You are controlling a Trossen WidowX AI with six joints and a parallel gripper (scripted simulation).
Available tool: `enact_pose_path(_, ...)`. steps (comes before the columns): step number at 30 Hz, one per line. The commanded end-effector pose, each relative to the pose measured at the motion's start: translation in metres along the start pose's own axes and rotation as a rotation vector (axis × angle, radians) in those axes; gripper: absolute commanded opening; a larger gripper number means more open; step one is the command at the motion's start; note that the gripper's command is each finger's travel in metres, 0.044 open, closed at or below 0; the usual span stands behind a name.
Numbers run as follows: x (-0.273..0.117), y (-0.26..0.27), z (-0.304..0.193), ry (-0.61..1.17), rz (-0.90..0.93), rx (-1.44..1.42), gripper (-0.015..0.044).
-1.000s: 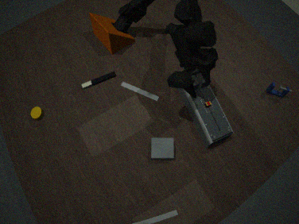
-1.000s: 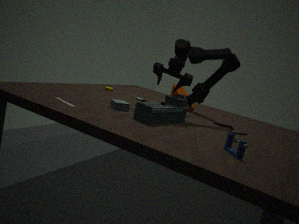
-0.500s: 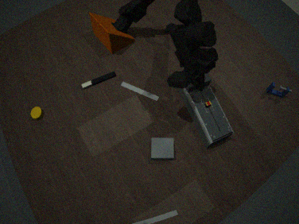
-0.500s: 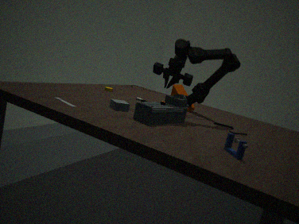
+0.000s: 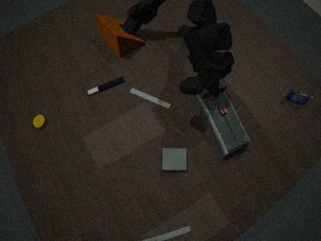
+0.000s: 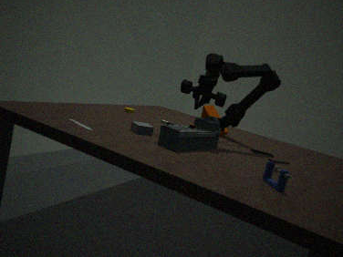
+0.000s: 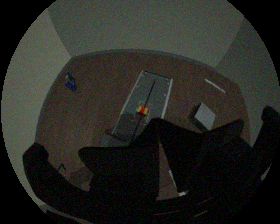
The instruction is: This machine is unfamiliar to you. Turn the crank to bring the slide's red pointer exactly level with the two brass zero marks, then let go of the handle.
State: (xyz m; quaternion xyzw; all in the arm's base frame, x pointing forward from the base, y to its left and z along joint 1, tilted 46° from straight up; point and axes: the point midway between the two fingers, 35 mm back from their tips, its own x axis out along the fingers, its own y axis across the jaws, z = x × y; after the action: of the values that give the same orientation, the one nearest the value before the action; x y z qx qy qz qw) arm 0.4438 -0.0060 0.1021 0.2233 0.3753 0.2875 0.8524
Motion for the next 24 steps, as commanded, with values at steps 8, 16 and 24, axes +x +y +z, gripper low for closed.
enact_pose_path(8,0.0000,0.0000,0.0000,0.000,0.000,0.000,0.0184)
enact_pose_path(16,0.0000,0.0000,0.0000,0.000,0.000,0.000,0.0394)
enact_pose_path(24,0.0000,0.0000,0.0000,0.000,0.000,0.000,0.0309)
